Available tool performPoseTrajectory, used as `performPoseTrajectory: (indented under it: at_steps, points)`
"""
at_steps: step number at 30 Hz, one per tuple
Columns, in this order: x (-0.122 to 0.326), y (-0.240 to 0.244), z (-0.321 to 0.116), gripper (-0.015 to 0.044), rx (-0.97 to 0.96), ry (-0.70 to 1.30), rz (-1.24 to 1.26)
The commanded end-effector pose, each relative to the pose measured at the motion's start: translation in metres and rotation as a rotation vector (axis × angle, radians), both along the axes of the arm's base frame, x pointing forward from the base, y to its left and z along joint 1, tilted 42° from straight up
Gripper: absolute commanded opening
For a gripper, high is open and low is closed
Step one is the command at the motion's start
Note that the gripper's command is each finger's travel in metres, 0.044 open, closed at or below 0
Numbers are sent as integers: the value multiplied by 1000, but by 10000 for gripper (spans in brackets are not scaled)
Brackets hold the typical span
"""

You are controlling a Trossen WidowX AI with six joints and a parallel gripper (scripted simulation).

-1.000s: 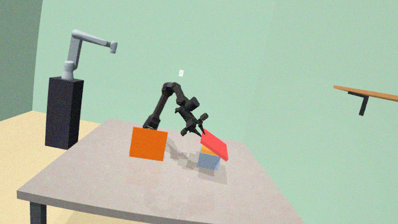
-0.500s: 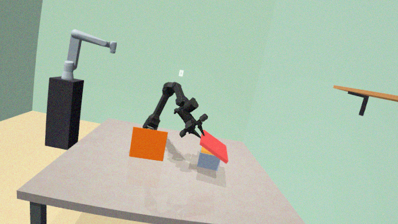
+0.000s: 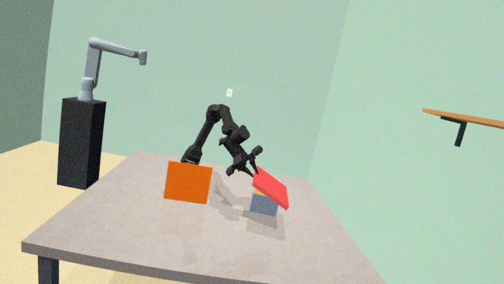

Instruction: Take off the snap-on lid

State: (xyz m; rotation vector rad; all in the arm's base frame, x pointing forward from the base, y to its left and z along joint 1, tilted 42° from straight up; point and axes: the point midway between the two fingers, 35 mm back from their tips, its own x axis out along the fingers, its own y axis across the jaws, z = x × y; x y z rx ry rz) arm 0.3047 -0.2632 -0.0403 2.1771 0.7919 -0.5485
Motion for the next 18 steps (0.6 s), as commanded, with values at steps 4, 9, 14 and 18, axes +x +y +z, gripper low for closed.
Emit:
performPoseTrajectory:
  at_steps: [4,9,14,18]
  points:
    - [-2,-14,-9,0,-2,-10,0]
    - [-4,-22,-15,0,-3,-10,0]
    - [-6,-29,-21,0,-4,-10,0]
    - [-8,-36,-26,0,-5,-10,0]
